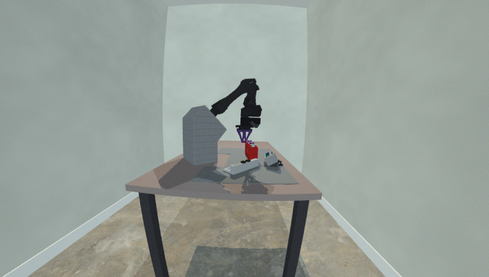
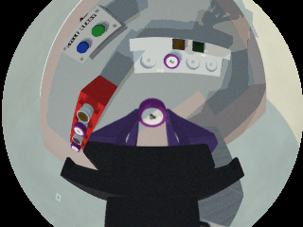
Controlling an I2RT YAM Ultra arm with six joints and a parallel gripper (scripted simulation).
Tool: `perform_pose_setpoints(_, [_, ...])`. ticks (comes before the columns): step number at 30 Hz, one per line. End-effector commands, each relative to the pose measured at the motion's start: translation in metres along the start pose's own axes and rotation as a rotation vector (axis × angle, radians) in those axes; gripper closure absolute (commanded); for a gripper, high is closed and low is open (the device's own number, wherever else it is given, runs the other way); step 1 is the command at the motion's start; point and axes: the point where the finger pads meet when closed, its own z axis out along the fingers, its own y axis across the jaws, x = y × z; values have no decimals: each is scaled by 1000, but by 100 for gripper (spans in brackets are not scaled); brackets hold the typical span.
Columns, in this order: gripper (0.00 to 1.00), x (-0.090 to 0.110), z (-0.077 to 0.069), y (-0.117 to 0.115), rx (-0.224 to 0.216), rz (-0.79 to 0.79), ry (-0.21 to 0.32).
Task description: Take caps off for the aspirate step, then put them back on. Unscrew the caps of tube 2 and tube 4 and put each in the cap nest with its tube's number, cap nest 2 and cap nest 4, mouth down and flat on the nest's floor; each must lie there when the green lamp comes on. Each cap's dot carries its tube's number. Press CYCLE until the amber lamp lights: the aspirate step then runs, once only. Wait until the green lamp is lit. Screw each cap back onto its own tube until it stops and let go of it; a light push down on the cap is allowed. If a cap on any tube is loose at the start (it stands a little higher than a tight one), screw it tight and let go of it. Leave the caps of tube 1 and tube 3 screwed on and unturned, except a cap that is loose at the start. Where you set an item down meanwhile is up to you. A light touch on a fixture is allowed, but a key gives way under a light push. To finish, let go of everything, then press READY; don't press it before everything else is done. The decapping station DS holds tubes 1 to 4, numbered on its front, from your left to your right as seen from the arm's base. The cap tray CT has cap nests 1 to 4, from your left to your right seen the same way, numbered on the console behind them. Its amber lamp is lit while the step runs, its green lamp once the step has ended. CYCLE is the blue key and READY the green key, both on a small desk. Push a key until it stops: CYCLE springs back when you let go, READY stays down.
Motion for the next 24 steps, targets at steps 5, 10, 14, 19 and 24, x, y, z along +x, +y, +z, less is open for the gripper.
perform_pose_setpoints(5, [100,-22,-6,-55,-9,-31,-26])
perform_pose_setpoints(10, [100,-33,-6,-95,-8,-31,-27])
perform_pose_setpoints(14, [100,-38,-6,-111,-8,-31,-27])
perform_pose_setpoints(19, [100,-48,-6,-150,-7,-31,-28])
perform_pose_setpoints(24, [100,-48,-6,-150,-7,-31,-28])
